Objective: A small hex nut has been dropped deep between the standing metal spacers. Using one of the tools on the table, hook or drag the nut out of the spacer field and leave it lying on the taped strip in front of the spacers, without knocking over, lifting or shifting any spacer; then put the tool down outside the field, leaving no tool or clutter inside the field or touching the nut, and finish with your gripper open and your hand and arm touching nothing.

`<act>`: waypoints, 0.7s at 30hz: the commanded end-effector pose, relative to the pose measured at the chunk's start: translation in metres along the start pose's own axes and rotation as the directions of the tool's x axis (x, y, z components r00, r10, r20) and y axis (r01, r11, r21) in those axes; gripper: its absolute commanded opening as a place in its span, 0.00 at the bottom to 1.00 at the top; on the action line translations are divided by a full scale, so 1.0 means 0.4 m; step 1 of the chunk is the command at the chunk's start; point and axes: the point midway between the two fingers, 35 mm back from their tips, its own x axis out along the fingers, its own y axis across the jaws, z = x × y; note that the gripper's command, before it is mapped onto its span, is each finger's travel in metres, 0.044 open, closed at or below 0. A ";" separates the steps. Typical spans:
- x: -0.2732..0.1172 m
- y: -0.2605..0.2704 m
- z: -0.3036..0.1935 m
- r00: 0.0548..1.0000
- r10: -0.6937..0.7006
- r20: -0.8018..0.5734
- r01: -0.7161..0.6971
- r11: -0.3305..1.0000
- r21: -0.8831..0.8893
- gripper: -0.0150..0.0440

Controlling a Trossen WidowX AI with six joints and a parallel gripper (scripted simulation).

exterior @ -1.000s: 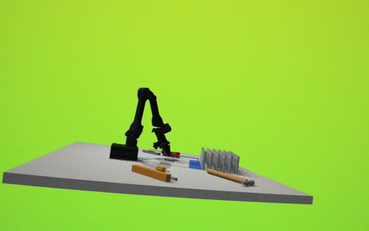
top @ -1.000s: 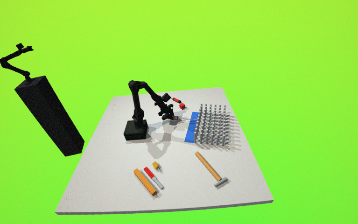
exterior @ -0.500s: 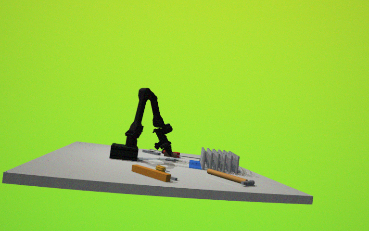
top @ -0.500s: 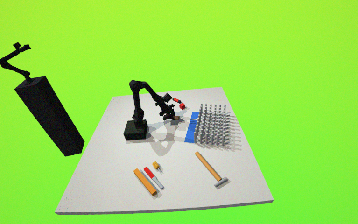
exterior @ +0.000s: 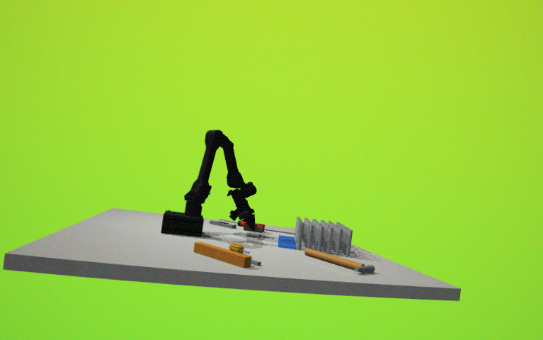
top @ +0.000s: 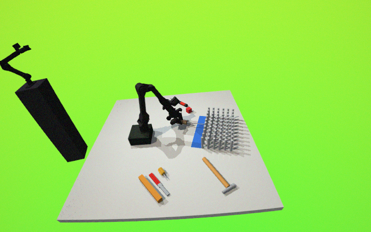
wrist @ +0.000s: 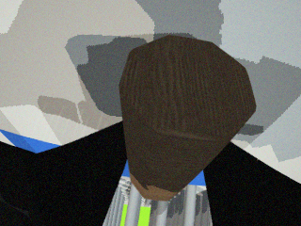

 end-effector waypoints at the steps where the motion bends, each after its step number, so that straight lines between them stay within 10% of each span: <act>1: 0.004 -0.005 -0.014 1.000 -0.007 -0.006 0.007 1.000 -0.001 0.25; 21: 0.029 -0.006 -0.052 1.000 -0.007 -0.007 0.007 1.000 -0.002 0.25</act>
